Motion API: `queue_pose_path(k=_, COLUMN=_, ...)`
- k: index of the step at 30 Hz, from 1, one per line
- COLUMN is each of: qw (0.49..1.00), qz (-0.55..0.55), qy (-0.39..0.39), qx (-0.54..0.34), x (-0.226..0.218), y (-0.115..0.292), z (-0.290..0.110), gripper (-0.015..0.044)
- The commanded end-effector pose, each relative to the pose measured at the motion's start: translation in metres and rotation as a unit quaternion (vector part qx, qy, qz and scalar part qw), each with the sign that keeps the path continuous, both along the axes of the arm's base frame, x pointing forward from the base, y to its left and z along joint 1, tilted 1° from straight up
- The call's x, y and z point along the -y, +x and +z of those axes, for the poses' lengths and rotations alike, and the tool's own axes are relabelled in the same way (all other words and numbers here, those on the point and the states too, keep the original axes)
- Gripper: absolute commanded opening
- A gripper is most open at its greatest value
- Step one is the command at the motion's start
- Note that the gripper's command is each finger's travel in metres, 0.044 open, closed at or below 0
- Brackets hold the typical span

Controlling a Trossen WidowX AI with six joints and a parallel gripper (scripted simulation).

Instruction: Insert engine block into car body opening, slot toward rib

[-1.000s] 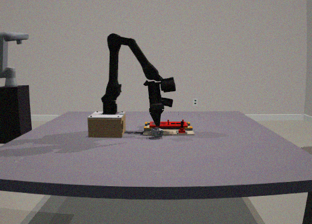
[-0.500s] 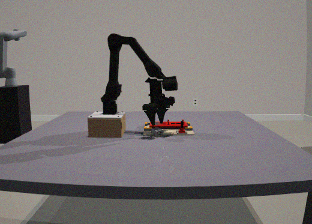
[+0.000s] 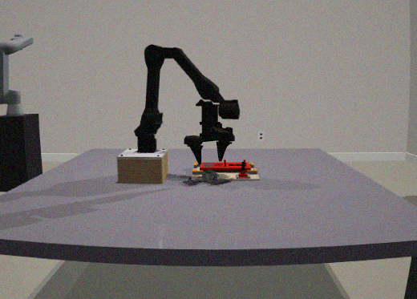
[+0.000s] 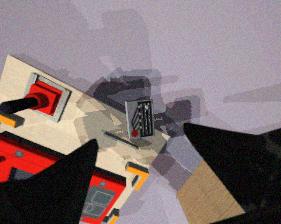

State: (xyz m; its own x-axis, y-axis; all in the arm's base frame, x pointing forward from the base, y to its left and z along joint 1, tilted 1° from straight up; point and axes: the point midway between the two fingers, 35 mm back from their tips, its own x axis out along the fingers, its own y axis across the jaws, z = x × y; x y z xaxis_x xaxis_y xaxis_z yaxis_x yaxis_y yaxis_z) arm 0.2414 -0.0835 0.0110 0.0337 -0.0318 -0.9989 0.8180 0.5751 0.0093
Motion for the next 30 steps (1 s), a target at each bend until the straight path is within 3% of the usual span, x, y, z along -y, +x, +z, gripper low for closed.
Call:
queue_pose_path(k=1, qw=0.999, qz=-0.036, qy=0.011, qx=-0.001, x=0.000, y=0.001, z=0.002, gripper=0.0440)
queue_pose_path(k=30, qw=0.999, qz=-0.036, qy=0.010, qx=-0.001, x=0.005, y=0.000, z=-0.038, gripper=0.0440)
